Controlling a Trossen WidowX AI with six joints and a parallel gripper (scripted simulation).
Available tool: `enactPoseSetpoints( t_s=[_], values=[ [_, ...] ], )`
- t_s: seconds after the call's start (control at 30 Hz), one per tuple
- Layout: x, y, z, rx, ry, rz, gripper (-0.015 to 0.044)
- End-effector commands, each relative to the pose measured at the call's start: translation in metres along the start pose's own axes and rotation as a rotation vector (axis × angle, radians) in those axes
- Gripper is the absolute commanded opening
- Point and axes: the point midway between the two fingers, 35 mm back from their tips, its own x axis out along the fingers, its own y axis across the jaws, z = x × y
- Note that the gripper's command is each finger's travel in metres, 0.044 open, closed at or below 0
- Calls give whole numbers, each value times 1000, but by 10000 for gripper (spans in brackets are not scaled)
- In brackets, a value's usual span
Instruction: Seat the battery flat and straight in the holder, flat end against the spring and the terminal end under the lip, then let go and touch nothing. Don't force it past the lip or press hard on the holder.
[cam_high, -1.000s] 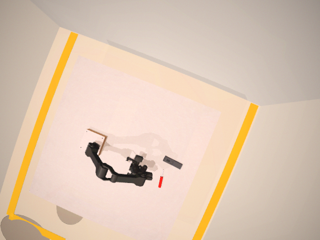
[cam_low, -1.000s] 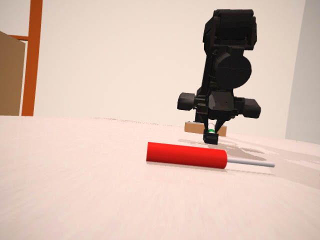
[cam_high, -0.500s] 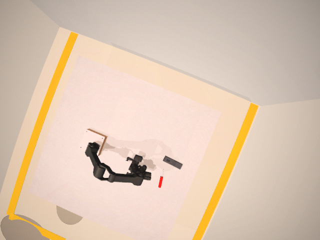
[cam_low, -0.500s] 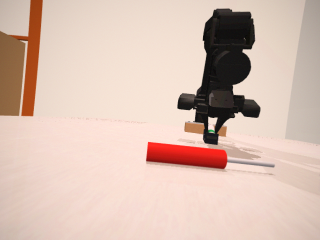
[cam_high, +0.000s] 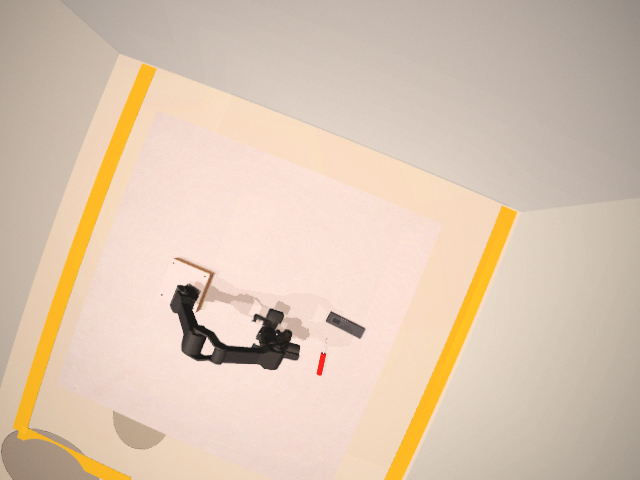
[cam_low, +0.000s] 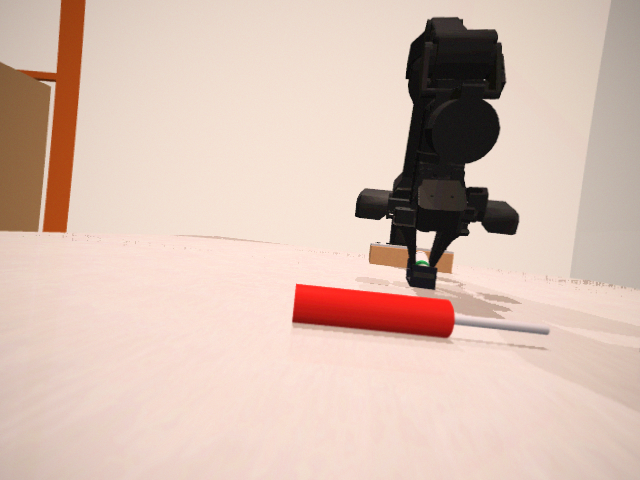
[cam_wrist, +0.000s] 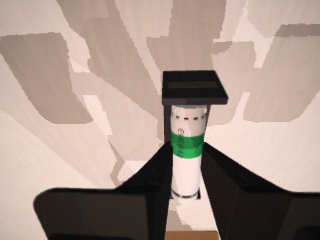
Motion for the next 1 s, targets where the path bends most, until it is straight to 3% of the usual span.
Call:
enactPoseSetpoints(
  t_s=[0.0, 0.97],
  values=[
    [1, 0, 4, -1, -33, -4, 60],
    [5, 0, 0, 1, -155, -2, 60]
  ],
)
